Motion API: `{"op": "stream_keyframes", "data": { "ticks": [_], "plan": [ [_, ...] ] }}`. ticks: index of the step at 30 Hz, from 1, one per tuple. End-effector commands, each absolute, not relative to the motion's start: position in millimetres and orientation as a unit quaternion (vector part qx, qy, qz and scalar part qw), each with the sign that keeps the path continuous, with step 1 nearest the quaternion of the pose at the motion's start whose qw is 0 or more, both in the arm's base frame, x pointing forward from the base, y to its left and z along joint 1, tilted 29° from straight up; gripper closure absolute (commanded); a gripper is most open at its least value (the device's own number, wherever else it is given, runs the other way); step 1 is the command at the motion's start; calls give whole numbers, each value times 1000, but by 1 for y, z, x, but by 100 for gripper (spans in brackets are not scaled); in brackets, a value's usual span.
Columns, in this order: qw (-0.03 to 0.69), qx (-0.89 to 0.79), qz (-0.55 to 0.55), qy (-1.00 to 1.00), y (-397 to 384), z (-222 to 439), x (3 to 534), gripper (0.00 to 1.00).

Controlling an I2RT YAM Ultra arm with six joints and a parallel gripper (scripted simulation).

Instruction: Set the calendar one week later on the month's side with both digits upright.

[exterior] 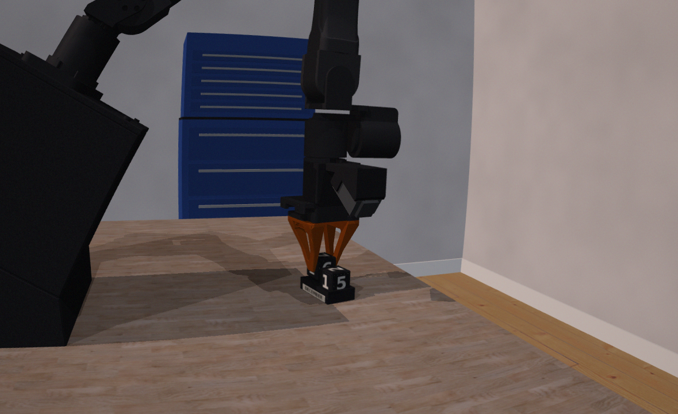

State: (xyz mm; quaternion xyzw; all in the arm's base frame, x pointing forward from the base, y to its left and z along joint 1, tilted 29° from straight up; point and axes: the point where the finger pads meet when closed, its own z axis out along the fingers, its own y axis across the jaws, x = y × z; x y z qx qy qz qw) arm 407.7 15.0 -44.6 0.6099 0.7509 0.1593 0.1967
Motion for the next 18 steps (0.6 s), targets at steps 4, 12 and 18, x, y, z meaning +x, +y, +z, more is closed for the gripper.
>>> {"op": "stream_keyframes", "data": {
  "ticks": [4,12,18],
  "plan": [
    [200,609,161,750,15,-42,409,74],
    [200,609,161,750,15,-42,409,74],
    [200,609,161,750,15,-43,410,74]
  ]
}}
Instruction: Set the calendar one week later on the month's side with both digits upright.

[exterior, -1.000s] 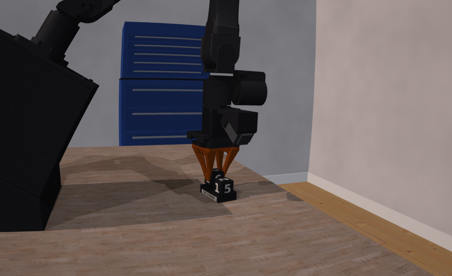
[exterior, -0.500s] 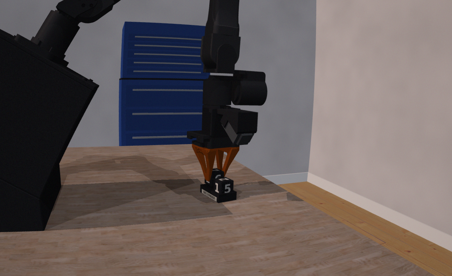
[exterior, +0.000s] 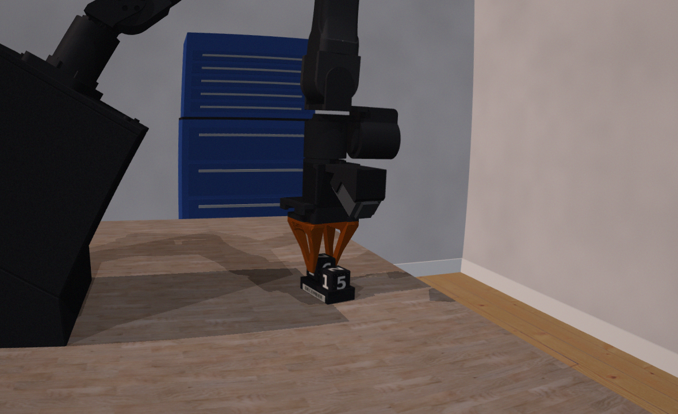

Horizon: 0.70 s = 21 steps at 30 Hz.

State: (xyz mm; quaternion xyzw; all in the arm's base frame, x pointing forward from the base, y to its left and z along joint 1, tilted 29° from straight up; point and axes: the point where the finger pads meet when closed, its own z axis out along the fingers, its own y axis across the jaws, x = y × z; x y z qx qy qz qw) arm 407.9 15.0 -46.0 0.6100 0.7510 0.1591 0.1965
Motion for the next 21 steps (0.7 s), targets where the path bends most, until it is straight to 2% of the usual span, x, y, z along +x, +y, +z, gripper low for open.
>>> {"op": "stream_keyframes", "data": {
  "ticks": [1,21],
  "plan": [
    [200,609,161,750,15,-43,410,74],
    [200,609,161,750,15,-50,414,74]
  ]
}}
